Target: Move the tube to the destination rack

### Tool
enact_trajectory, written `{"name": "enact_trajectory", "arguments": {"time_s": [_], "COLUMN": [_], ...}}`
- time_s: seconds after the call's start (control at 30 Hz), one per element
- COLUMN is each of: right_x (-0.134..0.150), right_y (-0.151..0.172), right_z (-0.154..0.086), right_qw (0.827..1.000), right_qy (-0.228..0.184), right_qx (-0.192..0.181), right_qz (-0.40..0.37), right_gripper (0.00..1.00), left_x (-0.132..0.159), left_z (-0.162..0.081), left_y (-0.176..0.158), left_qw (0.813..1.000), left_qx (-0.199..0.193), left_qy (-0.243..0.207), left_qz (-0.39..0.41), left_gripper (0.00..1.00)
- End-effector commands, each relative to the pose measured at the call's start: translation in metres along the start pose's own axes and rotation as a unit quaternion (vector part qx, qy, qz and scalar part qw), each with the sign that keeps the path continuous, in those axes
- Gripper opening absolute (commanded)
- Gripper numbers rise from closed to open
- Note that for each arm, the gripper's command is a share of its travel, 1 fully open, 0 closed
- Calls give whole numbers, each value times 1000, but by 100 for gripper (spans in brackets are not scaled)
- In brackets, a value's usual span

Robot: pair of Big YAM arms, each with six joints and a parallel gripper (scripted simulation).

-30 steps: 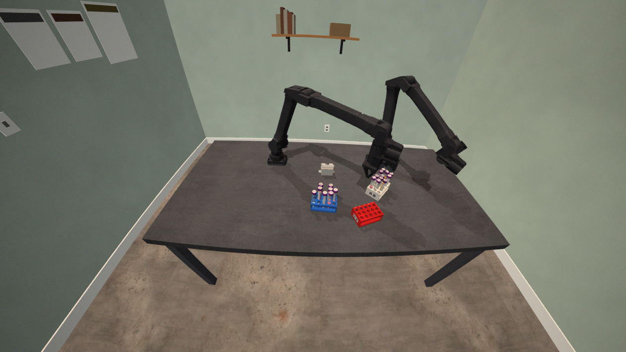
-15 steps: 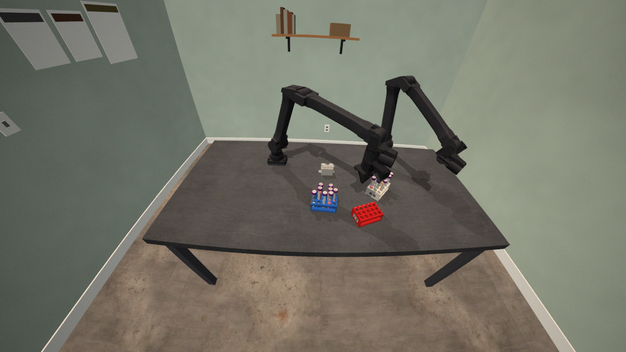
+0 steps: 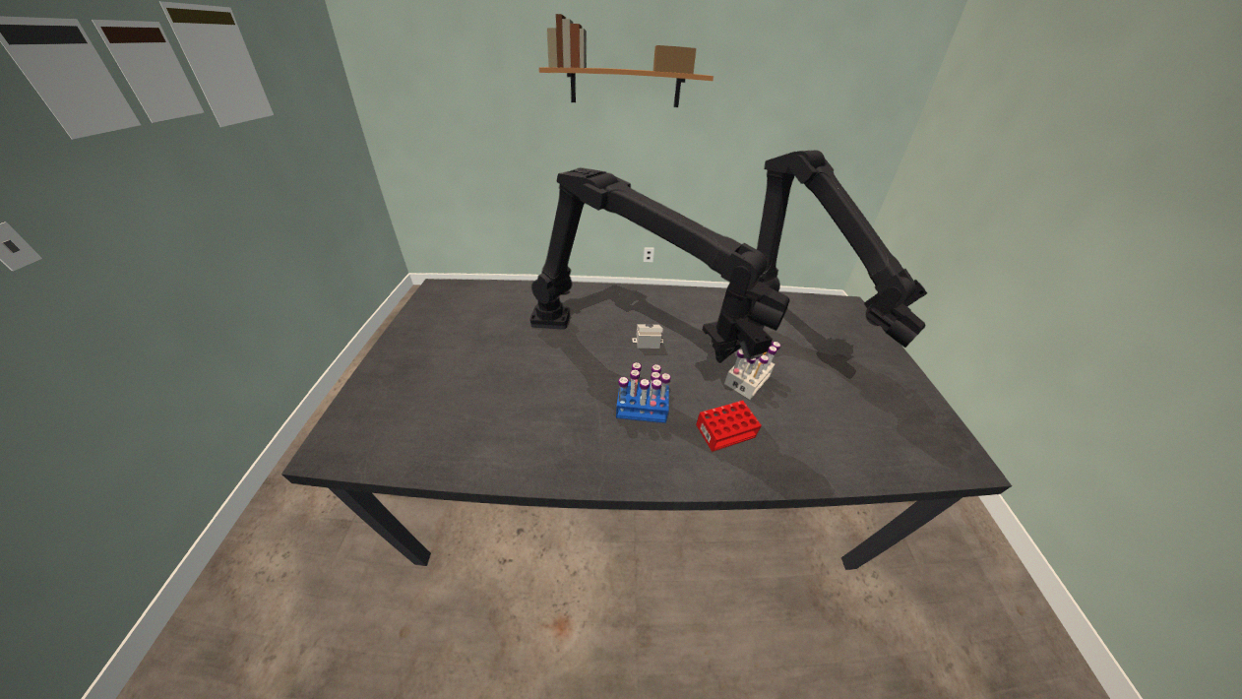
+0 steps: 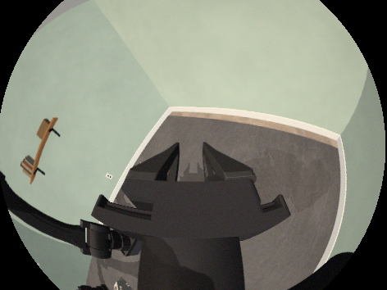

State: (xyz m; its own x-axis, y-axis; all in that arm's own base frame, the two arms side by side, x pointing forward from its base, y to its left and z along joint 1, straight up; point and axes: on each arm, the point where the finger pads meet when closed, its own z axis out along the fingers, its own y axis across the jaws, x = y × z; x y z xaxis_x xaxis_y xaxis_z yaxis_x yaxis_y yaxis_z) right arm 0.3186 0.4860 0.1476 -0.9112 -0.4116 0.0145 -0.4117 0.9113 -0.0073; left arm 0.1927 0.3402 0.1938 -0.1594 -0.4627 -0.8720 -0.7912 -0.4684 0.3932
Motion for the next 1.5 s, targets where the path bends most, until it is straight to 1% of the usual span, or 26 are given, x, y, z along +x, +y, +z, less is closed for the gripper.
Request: {"name": "enact_trajectory", "arguments": {"time_s": [0.0,1.37,1.47], "right_x": [-11,-11,-10], "right_y": [4,4,4], "right_z": [-41,-42,-41], "right_qw": [999,999,997], "right_qy": [-38,-39,-37], "right_qx": [-23,-23,-25], "right_qz": [10,8,60], "right_gripper": [0,0,0], "left_x": [-12,-12,-12], "left_z": [-3,-3,-3], "left_y": [-4,-4,-4], "left_qw": [1000,1000,1000], "left_qx": [4,4,4], "left_qy": [-2,-2,-2], "left_qz": [-15,-15,-15], "left_gripper": [30,30,30]}}
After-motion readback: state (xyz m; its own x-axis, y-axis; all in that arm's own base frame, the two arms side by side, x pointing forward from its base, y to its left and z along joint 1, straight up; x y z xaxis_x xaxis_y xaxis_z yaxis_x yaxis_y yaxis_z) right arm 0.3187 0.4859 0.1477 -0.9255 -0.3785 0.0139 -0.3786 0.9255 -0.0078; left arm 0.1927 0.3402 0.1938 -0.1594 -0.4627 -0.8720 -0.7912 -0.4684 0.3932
